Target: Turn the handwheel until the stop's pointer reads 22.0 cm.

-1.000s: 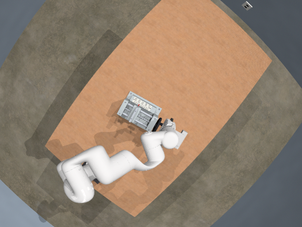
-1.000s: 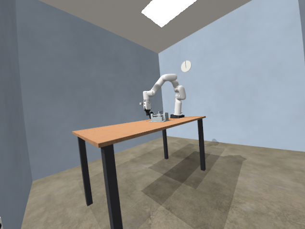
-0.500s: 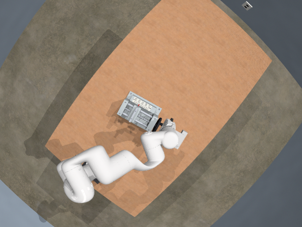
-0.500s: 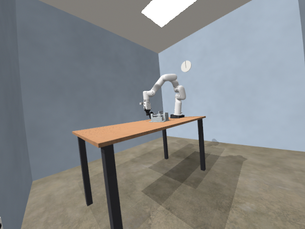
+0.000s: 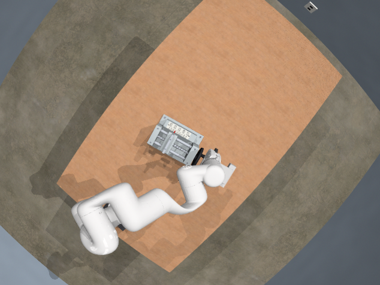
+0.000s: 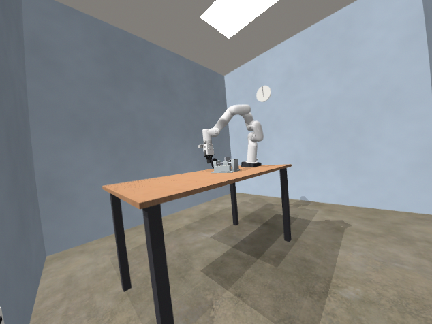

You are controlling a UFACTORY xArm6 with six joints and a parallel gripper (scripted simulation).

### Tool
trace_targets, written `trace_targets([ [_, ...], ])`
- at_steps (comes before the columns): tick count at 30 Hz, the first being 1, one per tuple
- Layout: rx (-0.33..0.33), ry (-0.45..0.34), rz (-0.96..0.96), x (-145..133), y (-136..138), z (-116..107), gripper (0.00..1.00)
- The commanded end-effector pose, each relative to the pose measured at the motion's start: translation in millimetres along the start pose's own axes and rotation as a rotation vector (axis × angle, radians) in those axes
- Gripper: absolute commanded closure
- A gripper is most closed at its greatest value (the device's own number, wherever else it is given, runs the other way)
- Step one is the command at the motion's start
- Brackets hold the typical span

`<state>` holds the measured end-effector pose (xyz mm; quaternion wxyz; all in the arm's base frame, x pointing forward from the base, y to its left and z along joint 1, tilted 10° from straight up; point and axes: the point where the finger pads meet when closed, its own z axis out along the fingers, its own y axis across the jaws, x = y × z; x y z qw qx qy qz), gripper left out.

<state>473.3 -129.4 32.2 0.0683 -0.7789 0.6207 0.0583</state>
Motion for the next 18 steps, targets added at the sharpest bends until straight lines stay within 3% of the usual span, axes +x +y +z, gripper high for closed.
trace_targets([
  [1,0.003,0.002,0.0,0.7,-0.4,-1.8,0.94],
  [18,0.003,0.002,0.0,0.7,4.8,-5.7,0.94],
])
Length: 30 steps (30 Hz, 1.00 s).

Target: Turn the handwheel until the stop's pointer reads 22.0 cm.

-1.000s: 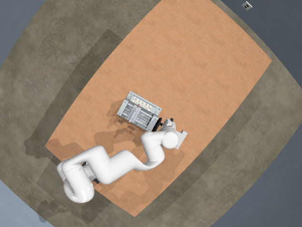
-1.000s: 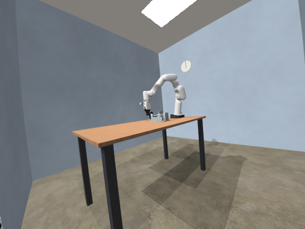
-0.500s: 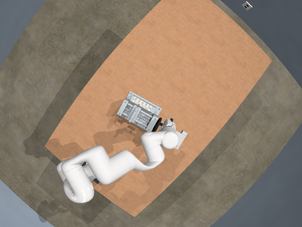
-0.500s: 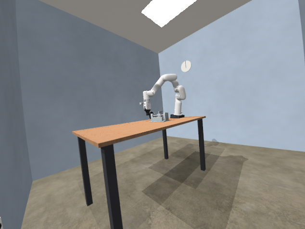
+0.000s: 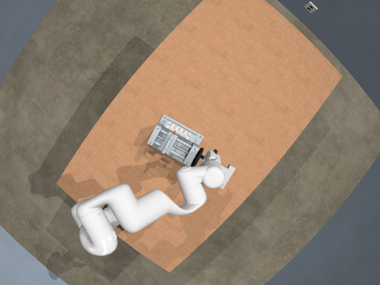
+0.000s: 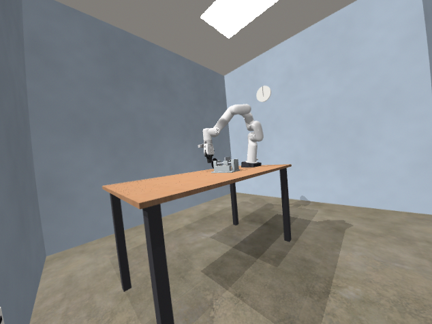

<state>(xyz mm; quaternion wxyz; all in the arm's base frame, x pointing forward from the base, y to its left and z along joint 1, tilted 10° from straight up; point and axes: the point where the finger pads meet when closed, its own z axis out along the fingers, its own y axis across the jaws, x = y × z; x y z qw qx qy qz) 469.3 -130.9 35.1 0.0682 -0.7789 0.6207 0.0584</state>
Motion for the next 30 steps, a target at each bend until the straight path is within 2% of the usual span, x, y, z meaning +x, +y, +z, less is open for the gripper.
trace_targets([
  [1,0.003,0.002,0.0,1,1,-3,0.94],
  [30,0.003,0.002,0.0,1,30,-6,0.94],
])
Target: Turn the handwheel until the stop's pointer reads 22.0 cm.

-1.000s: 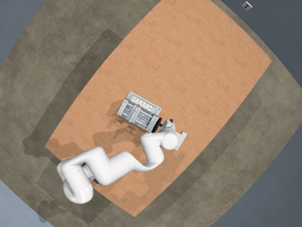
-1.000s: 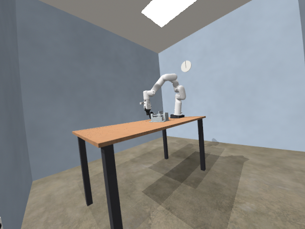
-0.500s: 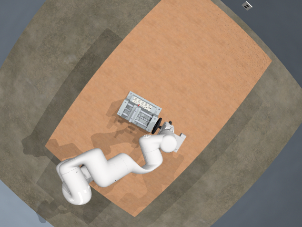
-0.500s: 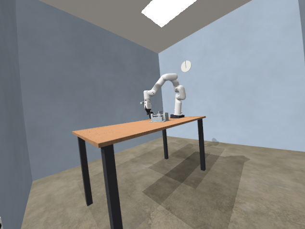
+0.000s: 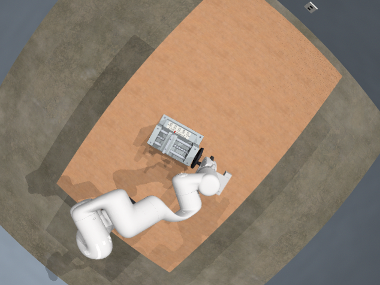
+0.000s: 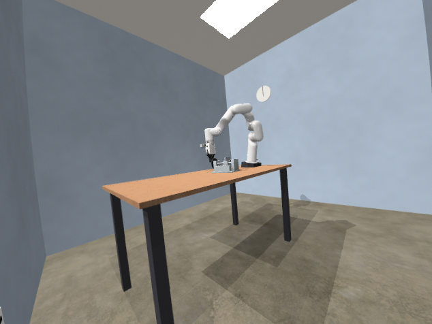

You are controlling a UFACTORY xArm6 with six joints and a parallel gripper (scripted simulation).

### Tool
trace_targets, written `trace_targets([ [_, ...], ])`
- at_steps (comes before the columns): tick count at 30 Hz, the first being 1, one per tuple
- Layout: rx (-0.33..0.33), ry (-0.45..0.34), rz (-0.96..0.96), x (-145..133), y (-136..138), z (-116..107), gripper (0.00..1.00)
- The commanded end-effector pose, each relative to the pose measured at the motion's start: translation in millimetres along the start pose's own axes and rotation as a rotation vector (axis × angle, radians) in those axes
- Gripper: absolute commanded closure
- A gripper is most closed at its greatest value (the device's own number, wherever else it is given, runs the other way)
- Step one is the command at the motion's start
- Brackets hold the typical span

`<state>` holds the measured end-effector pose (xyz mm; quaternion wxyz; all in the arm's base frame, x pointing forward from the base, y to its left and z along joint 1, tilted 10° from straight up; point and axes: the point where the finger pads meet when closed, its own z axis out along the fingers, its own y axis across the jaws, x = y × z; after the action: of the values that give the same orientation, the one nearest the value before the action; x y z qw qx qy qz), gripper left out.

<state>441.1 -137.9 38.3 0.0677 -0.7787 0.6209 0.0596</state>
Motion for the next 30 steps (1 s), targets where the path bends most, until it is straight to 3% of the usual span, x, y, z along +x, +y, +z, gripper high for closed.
trace_targets([
  [1,0.005,0.003,-0.001,1,3,-1,0.94],
  [13,0.005,0.003,-0.001,1,22,17,0.94],
  [30,0.005,0.003,-0.001,1,19,53,0.94],
])
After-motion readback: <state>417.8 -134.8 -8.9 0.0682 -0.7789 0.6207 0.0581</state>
